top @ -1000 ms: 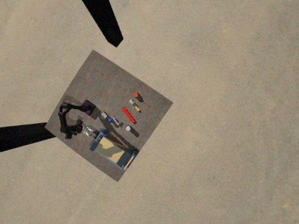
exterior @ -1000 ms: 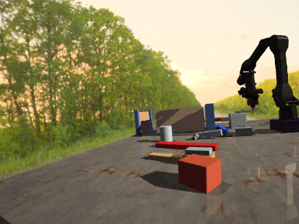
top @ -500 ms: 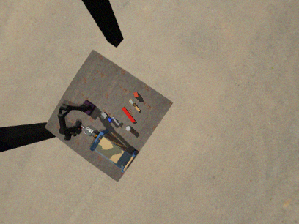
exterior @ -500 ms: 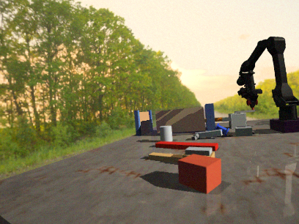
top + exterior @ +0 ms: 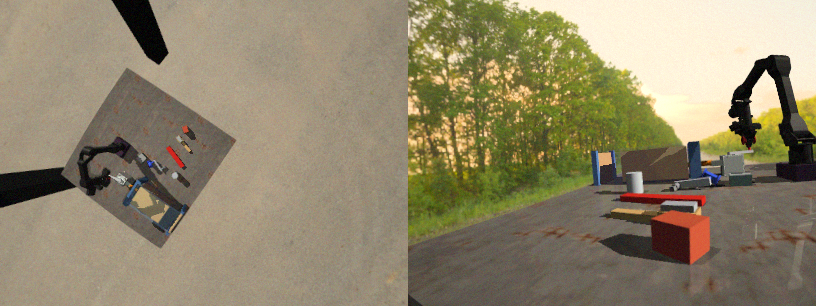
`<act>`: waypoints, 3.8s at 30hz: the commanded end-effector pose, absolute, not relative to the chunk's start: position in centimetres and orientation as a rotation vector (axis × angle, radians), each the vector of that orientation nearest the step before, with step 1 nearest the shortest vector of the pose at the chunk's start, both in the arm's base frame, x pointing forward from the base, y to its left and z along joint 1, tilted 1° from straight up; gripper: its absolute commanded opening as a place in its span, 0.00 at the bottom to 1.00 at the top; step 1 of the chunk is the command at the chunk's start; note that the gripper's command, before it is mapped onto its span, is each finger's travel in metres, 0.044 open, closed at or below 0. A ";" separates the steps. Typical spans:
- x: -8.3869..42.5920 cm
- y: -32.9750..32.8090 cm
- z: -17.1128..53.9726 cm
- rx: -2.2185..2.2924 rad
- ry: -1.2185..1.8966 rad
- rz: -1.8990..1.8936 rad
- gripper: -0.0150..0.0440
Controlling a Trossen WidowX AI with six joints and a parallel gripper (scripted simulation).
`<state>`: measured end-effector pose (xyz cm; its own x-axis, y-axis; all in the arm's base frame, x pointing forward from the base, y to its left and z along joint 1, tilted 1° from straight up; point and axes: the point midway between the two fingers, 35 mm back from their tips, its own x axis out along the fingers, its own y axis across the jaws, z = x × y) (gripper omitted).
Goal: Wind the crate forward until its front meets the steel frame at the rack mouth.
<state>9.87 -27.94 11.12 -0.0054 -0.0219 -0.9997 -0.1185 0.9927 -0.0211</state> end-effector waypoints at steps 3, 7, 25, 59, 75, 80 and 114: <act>10.6 -29.6 11.2 -0.132 1.569 0.057 0.25; 10.9 -30.1 11.3 -0.132 1.569 0.057 0.25; 12.6 -31.8 11.4 -0.133 1.567 0.056 0.25; 16.6 -33.9 11.6 -0.134 1.564 0.054 0.25; 18.7 -34.2 11.6 -0.135 1.562 0.054 0.25; 19.4 -34.2 11.6 -0.135 1.562 0.054 0.25; 23.7 -33.1 11.7 -0.134 1.558 0.055 0.25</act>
<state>21.83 -33.92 11.65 -0.0182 -0.0629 -0.9979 -0.1005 0.9931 -0.0608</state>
